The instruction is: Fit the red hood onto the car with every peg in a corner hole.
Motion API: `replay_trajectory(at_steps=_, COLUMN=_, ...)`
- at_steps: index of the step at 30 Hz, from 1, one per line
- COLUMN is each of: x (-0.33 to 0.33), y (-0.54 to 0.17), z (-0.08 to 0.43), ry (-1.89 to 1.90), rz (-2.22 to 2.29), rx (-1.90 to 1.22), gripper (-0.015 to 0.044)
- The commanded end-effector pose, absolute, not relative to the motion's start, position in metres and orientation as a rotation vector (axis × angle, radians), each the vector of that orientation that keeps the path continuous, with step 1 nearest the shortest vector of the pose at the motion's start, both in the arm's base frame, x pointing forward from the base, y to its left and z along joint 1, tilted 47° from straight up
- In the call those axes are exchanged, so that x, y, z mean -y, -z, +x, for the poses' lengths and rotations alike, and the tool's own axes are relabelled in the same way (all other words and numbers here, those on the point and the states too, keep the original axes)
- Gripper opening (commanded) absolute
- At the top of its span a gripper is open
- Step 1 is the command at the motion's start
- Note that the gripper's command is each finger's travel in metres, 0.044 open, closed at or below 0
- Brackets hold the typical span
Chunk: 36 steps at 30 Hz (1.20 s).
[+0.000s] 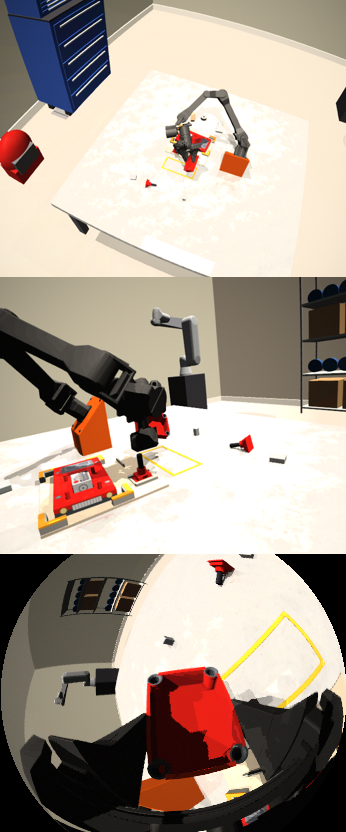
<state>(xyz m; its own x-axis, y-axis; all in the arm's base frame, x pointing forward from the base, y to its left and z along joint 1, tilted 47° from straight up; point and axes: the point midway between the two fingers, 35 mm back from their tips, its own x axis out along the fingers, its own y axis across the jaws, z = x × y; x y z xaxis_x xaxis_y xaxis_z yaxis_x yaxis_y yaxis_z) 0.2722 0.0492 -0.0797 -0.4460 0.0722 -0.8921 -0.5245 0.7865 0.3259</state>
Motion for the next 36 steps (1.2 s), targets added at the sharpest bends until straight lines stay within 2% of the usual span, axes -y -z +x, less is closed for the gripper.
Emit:
replay_trajectory(at_steps=1, x=-0.05, y=0.079, z=0.273, ry=-0.638, rz=-0.292, rx=-1.939, gripper=0.0)
replay_trajectory(at_steps=36, x=-0.025, y=0.092, z=0.277, ry=0.472, rz=0.398, rx=-1.997, gripper=0.0)
